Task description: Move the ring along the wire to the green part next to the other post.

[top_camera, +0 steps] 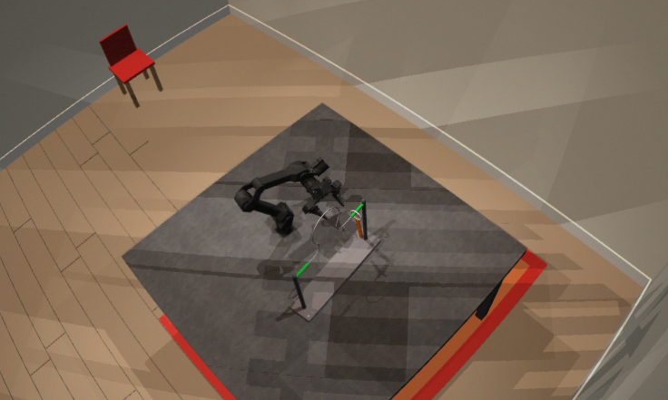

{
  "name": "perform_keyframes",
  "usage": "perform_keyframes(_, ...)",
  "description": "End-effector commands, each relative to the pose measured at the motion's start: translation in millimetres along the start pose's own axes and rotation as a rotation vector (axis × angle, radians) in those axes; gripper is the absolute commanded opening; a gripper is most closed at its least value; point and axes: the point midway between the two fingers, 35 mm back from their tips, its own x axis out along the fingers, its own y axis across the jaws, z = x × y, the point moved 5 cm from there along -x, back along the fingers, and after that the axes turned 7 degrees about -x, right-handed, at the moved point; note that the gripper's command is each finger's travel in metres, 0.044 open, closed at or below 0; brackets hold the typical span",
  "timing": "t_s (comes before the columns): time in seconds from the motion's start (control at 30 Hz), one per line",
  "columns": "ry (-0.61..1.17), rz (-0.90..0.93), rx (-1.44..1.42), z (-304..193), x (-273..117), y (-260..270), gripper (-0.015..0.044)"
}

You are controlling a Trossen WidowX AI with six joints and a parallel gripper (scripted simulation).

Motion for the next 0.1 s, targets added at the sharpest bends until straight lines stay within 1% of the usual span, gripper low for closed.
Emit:
perform_keyframes(0.0, -0.004, -0.001, 0.007, 1.3, -0.5, -0.1, 0.0440)
perform_keyframes(0.07, -0.004, -0.001, 0.007, 1.3, -0.5, -0.1, 0.0440)
